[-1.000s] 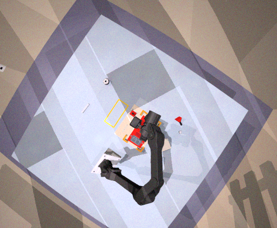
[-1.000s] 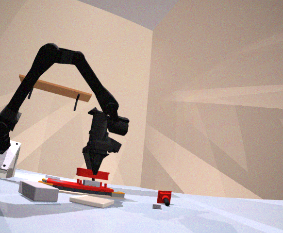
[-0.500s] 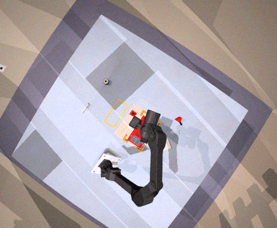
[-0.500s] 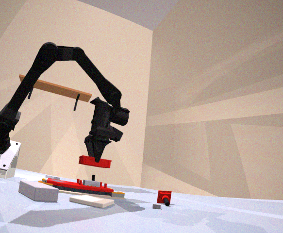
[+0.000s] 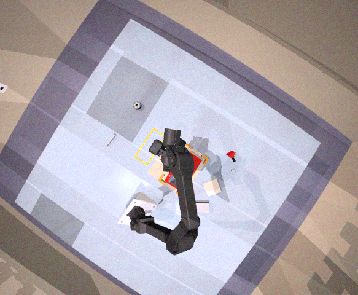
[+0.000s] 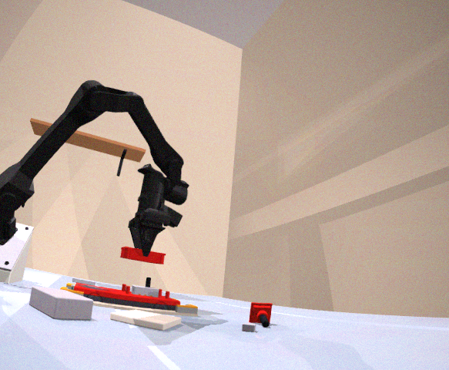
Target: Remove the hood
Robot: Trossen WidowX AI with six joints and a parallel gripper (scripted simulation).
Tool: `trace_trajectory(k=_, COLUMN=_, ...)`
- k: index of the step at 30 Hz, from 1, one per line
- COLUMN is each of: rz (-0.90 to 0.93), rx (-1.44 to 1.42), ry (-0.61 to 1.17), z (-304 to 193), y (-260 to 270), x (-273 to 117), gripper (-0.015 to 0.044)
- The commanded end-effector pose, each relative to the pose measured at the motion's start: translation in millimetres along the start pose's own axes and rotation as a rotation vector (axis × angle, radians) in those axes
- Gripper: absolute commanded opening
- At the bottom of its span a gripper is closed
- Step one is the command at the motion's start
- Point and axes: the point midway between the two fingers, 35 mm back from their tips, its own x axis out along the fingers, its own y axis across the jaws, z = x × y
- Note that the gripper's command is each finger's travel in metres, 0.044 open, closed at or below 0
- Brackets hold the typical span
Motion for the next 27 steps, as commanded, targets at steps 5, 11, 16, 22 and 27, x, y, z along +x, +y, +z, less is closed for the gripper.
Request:
trace_trajectory(k=5, rz=0.005, rx=0.014, ry=0.001, z=-8.7, y=64.8, x=-0.9, gripper=0.0000)
trace_trajectory(k=11, rz=-0.005, rx=0.025, ry=0.003, z=-22.0, y=106.6, x=0.9, gripper=0.0000)
trace_trajectory(k=16, rz=-0.013, rx=0.033, ry=0.004, z=-32.1, y=129.7, x=2.9, gripper=0.0000)
trace_trajectory(k=22, rz=-0.013, rx=0.033, ry=0.004, z=-32.0, y=129.8, x=3.8, gripper=0.0000)
trace_trajectory(k=27, rz=-0.013, rx=0.033, ry=0.004, z=-31.6, y=129.9, x=7.8, gripper=0.0000)
